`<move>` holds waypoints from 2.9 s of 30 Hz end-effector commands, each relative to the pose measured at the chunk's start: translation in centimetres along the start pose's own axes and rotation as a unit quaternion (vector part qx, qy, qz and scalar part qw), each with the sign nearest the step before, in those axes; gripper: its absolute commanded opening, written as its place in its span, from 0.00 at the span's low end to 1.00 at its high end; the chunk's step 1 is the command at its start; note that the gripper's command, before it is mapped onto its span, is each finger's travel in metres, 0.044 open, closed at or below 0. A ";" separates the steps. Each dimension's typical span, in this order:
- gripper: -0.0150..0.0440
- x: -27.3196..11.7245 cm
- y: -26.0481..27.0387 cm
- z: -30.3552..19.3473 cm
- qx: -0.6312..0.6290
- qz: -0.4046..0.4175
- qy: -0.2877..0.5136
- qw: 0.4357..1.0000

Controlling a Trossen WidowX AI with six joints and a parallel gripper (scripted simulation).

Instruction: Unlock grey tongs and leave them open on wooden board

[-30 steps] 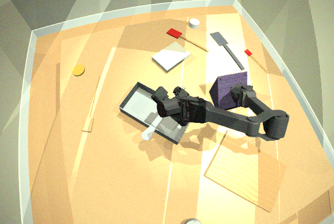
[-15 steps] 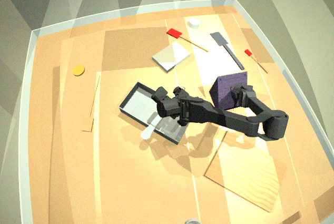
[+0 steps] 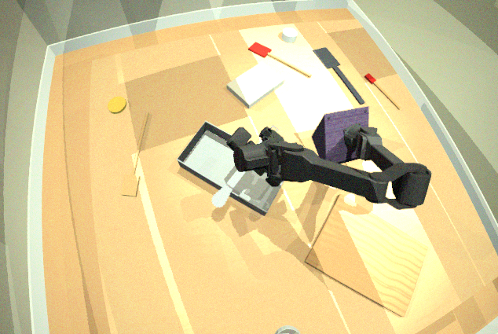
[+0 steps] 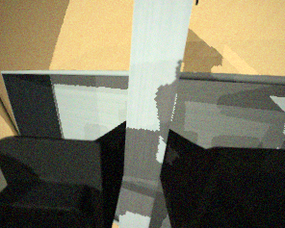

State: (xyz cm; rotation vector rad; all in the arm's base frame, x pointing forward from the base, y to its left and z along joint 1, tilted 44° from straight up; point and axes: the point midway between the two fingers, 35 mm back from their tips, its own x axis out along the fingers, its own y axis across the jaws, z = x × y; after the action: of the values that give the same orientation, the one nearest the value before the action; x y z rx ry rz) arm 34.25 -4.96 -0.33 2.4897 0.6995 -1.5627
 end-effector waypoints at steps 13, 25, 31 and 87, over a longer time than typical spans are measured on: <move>0.00 -6.2 3.3 -0.3 0.000 0.010 0.006 1.000; 0.00 -5.9 2.9 0.0 -0.007 -0.063 -0.008 0.998; 0.00 -5.9 2.5 0.1 -0.009 -0.122 -0.010 0.992; 0.00 -9.6 -1.2 -3.6 -0.544 -0.182 0.136 0.808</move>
State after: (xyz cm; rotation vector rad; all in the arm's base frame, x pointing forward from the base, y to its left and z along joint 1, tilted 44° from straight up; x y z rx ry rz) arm 33.06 -6.07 9.04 1.7953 1.6081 -0.6294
